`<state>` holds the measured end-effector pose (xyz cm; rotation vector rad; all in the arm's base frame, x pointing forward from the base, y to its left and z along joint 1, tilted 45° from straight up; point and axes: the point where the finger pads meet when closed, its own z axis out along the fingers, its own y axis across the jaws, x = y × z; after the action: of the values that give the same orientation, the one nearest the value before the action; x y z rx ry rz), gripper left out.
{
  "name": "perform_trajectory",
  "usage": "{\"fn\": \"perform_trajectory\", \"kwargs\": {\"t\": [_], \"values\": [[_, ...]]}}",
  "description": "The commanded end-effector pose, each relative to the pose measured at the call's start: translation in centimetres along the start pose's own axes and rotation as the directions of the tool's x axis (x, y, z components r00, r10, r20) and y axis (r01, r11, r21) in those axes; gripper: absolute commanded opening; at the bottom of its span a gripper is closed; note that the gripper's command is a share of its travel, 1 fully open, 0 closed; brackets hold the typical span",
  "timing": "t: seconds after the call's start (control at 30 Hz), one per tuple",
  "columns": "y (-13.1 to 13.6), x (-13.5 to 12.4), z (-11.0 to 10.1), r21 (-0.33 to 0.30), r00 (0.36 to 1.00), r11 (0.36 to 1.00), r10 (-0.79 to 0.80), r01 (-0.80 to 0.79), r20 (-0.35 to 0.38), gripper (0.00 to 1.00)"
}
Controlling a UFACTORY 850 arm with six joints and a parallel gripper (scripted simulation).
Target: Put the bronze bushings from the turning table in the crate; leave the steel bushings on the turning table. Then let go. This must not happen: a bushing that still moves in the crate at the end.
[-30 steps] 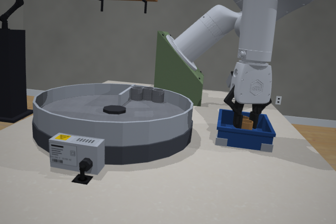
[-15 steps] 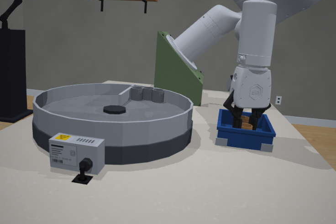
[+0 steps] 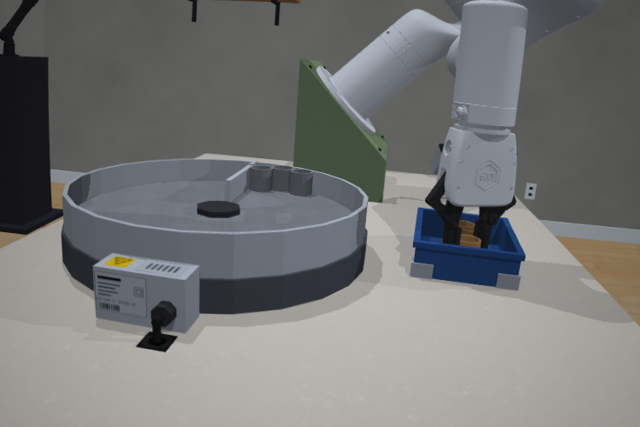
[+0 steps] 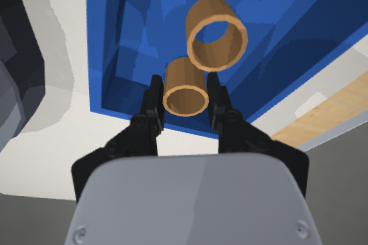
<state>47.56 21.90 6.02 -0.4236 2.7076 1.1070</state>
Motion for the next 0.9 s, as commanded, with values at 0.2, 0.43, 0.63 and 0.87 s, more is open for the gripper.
{"fn": "perform_trajectory", "kwargs": {"t": [0.2, 0.43, 0.63, 0.87], "values": [[-0.01, -0.05, 0.14, 0.000, 1.000, 1.000, 0.000, 0.000, 0.001, 0.00], [-0.01, -0.05, 0.32, 0.000, 1.000, 1.000, 0.000, 0.000, 0.001, 0.00], [-0.01, -0.05, 0.49, 0.000, 1.000, 1.000, 0.000, 0.000, 0.001, 0.00], [-0.01, -0.06, 0.54, 0.000, 1.000, 1.000, 0.000, 0.000, 0.001, 0.00]]}}
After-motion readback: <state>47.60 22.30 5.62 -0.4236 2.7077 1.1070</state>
